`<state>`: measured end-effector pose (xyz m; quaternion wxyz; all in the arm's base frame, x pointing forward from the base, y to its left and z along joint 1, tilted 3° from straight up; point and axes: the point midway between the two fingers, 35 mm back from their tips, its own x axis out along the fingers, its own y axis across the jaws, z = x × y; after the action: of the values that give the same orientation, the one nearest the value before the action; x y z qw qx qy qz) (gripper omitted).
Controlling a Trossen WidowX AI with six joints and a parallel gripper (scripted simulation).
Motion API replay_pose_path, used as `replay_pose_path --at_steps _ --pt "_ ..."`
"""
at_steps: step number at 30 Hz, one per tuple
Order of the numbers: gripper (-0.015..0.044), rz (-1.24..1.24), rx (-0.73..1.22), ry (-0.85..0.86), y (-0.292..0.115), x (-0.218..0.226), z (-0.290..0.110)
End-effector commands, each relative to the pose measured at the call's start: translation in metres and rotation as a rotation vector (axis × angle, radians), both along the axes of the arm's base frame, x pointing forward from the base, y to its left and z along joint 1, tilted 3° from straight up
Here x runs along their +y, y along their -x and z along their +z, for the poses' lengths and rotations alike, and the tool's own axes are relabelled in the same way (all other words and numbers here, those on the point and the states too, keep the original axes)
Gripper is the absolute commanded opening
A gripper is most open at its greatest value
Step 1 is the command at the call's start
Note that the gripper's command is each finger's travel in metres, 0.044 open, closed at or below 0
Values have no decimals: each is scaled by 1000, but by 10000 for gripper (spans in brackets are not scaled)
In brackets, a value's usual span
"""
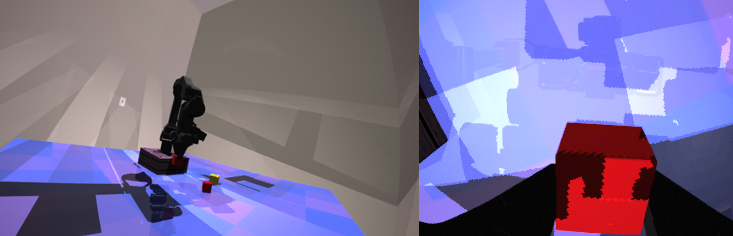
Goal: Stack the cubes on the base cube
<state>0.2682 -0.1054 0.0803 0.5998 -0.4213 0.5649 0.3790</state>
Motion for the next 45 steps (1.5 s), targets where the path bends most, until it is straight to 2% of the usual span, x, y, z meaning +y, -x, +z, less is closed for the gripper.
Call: replay_pose_path --at_steps 1,7,45 --pt "105 3 -4 8 3 0 14" --pt "105 -21 -5 4 2 5 16" --pt "105 -645 -10 -85 -19 121 -7"
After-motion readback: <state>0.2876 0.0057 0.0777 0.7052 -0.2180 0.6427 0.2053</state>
